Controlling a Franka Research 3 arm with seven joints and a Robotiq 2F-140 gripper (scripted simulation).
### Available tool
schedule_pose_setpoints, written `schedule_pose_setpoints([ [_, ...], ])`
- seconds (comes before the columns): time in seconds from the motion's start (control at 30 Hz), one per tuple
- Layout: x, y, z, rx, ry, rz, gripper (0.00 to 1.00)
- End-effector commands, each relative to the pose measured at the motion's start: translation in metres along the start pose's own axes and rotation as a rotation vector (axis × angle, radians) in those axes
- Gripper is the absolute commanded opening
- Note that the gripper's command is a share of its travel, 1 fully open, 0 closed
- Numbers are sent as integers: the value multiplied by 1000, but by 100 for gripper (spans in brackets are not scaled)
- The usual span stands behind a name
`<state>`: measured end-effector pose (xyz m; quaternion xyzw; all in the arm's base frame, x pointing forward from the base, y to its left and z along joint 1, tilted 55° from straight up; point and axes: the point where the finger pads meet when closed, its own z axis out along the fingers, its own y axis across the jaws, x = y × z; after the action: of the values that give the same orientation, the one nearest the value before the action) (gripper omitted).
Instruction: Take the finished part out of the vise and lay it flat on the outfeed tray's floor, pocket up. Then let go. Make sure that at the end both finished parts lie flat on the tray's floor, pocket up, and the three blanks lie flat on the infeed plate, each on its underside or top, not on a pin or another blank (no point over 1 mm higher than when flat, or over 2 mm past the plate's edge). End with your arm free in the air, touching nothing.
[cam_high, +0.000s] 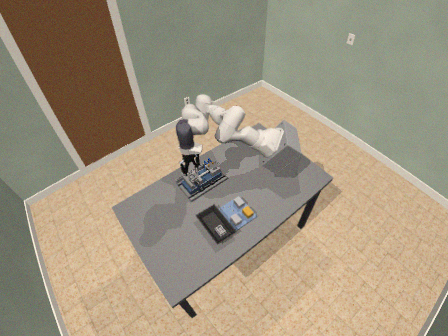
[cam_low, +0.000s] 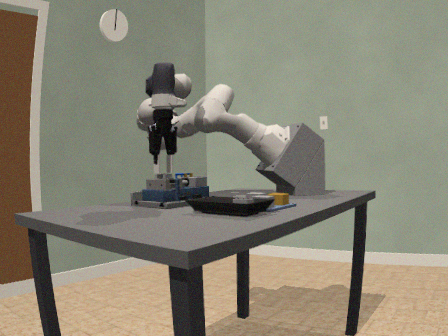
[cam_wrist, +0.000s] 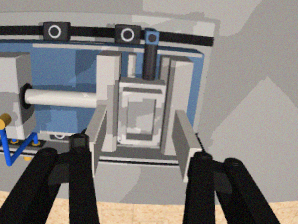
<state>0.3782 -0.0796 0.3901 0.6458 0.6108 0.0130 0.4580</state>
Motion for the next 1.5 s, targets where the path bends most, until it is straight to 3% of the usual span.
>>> schedule_pose_setpoints([
  [0.0,1,1,2,-4,2,-5,40],
  [1.47,1,1,11,-4,2,-5,40],
])
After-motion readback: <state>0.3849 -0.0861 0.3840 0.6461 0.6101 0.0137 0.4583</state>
